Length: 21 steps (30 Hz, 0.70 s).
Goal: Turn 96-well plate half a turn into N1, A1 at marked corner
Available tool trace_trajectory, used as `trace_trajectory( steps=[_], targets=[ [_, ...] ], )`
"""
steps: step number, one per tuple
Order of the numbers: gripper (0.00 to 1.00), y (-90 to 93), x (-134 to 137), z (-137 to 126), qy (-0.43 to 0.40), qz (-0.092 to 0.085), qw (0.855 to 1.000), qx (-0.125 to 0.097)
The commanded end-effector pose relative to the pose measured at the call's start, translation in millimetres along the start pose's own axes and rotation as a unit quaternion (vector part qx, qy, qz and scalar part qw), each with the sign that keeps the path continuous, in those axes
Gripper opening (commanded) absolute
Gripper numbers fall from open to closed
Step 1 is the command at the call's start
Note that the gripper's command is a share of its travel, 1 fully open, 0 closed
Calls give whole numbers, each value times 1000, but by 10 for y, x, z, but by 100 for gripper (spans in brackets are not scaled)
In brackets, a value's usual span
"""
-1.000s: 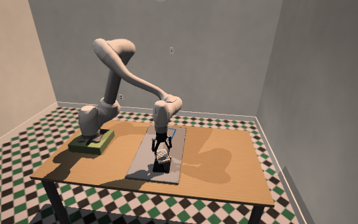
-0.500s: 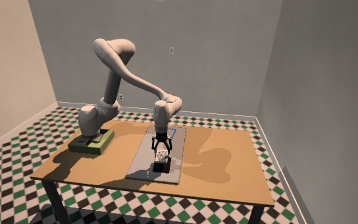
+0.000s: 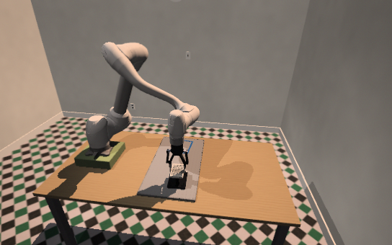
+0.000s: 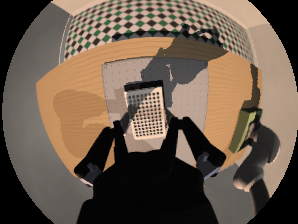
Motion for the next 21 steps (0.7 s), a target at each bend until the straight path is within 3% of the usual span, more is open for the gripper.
trace_trajectory(
  steps=[1,21],
  targets=[
    [0,-1,0,0,0,0,1000,0],
    [0,32,0,-1,0,0,1000,0]
  ],
)
Point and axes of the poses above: the point where the finger pads meet when closed, its own y axis out along the fingers, its own x axis across the jaws, z = x × y, the point moved 3 cm from there along -y, back along the fingers
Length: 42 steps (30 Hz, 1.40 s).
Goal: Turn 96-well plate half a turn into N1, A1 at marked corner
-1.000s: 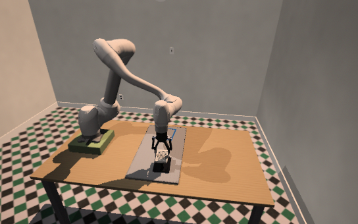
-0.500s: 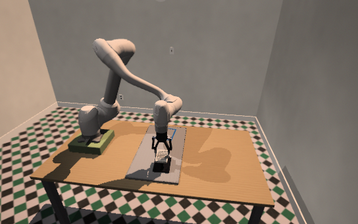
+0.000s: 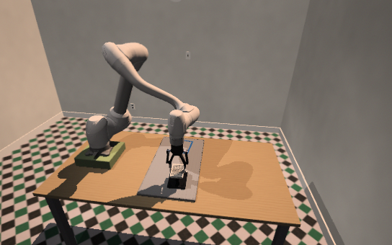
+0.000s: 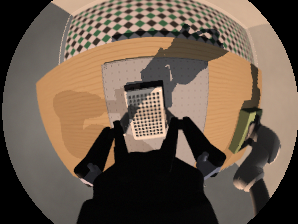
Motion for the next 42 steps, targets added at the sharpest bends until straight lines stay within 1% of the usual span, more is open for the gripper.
trace_trajectory(
  steps=[1,30,42],
  targets=[
    [0,41,0,0,0,0,1000,0],
    [0,491,0,0,0,0,1000,0],
    [0,502,0,0,0,0,1000,0]
  ],
)
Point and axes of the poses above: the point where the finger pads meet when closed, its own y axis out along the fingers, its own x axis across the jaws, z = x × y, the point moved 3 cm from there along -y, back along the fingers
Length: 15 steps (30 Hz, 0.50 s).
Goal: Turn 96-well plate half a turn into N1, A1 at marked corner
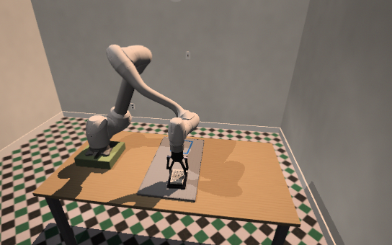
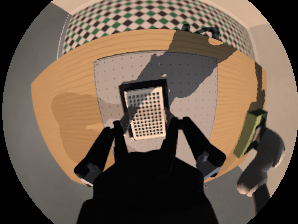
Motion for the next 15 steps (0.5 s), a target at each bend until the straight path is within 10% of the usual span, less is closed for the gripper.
trace_trajectory(
  steps=[1,15],
  targets=[
    [0,3,0,0,0,0,1000,0],
    [0,23,0,0,0,0,1000,0]
  ],
)
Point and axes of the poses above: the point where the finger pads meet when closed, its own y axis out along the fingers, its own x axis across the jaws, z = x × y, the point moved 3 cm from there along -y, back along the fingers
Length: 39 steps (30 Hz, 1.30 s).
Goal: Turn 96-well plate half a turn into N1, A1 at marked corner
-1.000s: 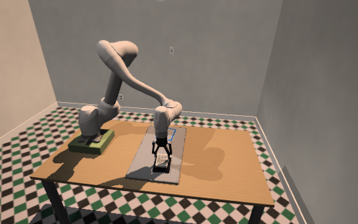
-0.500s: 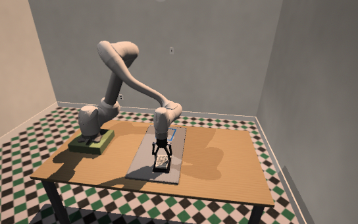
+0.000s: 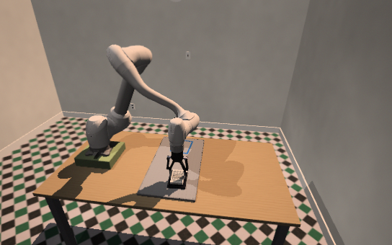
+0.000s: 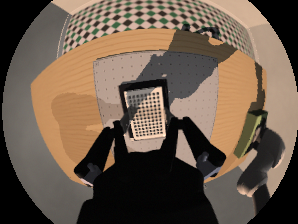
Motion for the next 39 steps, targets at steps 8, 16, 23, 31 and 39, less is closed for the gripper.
trace_trajectory(
  steps=[8,16,23,31,39],
  targets=[
    [0,14,0,0,0,0,1000,0],
    [0,25,0,0,0,0,1000,0],
    [0,37,0,0,0,0,1000,0],
    [0,47,0,0,0,0,1000,0],
    [0,60,0,0,0,0,1000,0]
  ],
)
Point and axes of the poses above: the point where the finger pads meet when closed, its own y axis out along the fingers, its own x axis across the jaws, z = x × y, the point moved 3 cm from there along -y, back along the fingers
